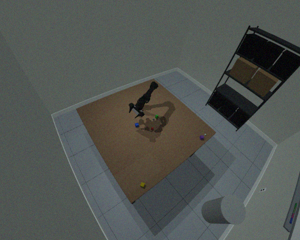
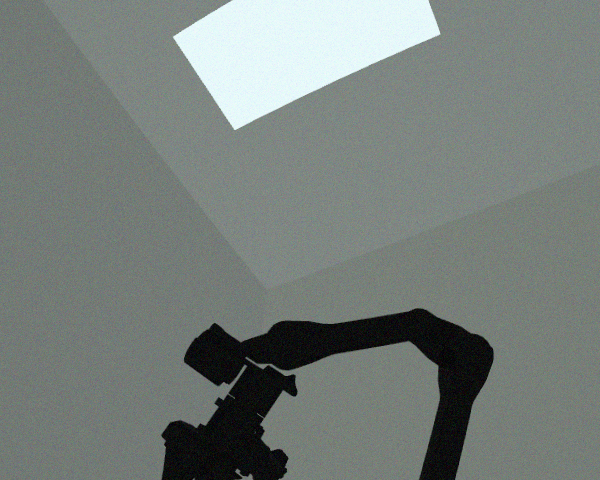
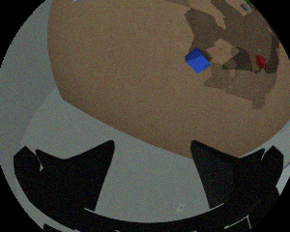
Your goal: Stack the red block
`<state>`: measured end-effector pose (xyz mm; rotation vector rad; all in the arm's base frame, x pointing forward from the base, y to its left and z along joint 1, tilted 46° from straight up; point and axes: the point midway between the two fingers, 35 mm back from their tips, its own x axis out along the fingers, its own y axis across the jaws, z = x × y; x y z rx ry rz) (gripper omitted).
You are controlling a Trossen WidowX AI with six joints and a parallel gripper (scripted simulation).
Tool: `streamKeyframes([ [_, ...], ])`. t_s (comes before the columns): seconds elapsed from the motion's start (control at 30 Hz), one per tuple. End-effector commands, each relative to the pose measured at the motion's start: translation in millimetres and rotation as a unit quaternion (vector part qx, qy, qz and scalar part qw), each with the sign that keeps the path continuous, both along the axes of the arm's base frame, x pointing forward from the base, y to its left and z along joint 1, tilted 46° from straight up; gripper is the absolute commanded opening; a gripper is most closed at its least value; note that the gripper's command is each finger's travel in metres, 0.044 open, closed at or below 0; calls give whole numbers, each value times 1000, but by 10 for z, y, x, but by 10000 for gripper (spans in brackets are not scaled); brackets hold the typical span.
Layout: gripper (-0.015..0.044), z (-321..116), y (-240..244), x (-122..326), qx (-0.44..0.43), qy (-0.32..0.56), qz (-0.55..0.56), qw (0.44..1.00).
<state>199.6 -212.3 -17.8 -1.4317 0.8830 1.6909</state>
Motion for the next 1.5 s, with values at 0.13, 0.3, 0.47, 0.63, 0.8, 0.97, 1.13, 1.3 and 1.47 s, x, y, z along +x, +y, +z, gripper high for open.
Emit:
streamKeyframes([
  [0.13,440,-1,83,115,11,2,-75,997],
  [0.3,440,1,211,274,28,11,-181,983],
  [0.47,440,7,347,427,46,28,-285,957],
  [0.63,440,18,490,572,63,53,-384,919],
  [0.8,440,32,641,710,77,85,-479,870],
  [0.97,440,50,799,840,87,124,-566,811],
  [1.13,440,72,962,963,91,167,-644,741],
  [1.3,440,98,1130,1077,88,214,-713,662],
  [1.47,440,136,1305,1195,79,261,-769,578],
])
